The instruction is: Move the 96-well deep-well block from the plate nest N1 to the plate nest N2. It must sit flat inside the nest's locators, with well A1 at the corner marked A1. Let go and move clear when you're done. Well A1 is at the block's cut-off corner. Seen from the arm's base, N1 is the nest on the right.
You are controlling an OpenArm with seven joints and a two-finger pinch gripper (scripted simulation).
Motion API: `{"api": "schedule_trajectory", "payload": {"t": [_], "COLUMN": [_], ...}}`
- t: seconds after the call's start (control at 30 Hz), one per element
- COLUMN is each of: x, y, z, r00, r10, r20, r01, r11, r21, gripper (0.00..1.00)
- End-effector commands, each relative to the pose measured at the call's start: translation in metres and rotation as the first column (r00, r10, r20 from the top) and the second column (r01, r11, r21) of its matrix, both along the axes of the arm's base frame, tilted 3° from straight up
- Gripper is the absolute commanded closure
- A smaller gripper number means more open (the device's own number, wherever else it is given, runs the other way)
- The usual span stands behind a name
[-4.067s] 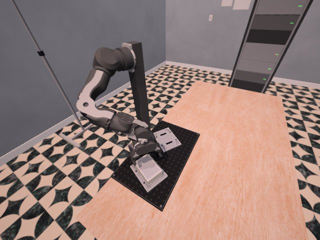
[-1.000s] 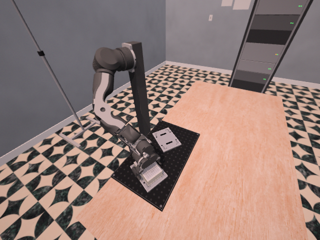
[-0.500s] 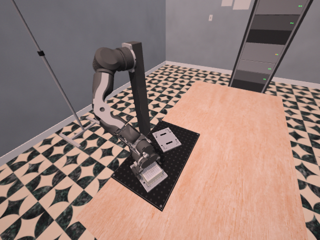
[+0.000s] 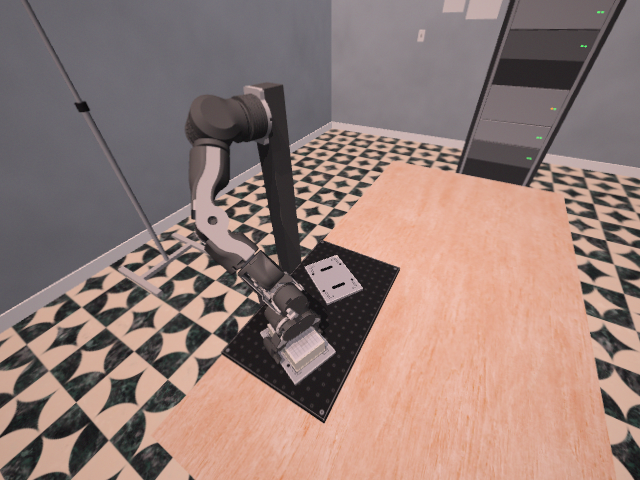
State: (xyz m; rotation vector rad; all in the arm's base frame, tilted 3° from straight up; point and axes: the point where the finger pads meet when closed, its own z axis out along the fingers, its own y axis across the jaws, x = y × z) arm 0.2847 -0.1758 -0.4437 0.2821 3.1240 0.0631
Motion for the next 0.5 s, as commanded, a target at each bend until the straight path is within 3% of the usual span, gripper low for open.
{"api": "schedule_trajectory", "payload": {"t": [0.0,0.47], "x": [-0.0003,0.0016], "y": [0.0035,0.0029], "z": [-0.0065,-0.005], "r00": [1.0,1.0], "r10": [0.011,0.009], "r20": [0.007,0.009], "r01": [-0.011,-0.009], "r11": [1.0,1.0], "r21": [0.019,0.02], "gripper": [0.23,0.23]}}
